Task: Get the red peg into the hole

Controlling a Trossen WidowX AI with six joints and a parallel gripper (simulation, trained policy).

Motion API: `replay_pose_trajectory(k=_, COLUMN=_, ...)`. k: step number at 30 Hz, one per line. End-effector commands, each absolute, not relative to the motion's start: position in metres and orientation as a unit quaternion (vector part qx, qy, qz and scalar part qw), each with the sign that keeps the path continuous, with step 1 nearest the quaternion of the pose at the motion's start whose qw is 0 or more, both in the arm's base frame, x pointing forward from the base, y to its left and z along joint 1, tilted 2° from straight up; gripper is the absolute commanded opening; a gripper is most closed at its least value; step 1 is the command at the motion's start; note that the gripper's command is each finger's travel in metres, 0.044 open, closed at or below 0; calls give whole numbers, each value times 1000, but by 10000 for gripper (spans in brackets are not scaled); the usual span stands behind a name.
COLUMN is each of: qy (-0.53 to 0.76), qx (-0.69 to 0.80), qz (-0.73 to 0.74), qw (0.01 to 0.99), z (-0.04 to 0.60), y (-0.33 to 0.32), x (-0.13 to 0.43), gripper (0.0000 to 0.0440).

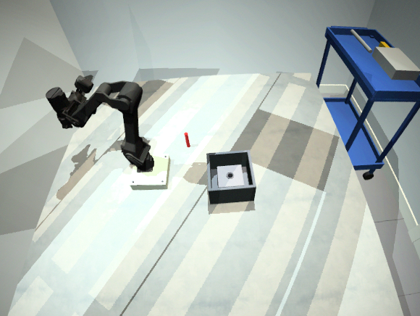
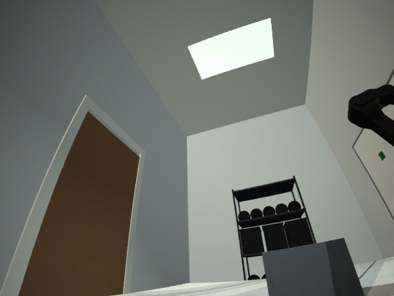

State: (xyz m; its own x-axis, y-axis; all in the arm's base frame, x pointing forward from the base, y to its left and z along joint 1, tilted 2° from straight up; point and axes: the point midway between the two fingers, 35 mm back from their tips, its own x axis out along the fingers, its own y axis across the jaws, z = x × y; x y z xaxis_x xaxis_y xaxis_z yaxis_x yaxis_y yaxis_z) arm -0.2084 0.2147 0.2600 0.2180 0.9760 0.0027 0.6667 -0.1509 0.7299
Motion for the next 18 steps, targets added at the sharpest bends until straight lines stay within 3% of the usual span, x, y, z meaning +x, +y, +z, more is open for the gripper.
replay_pose_trajectory(k=1, qy=574, qx=715, qz=252, qw=310, z=263, y=218, x=-209, gripper=417)
replay_pose_trajectory(k=3, qy=572, qx=711, qz=259, qw=316, z=268, y=226, x=-209, gripper=440)
replay_pose_trajectory(k=18, qy=487, qx=629, qz=344, qw=500, z=280, y=331, x=-141, gripper=440)
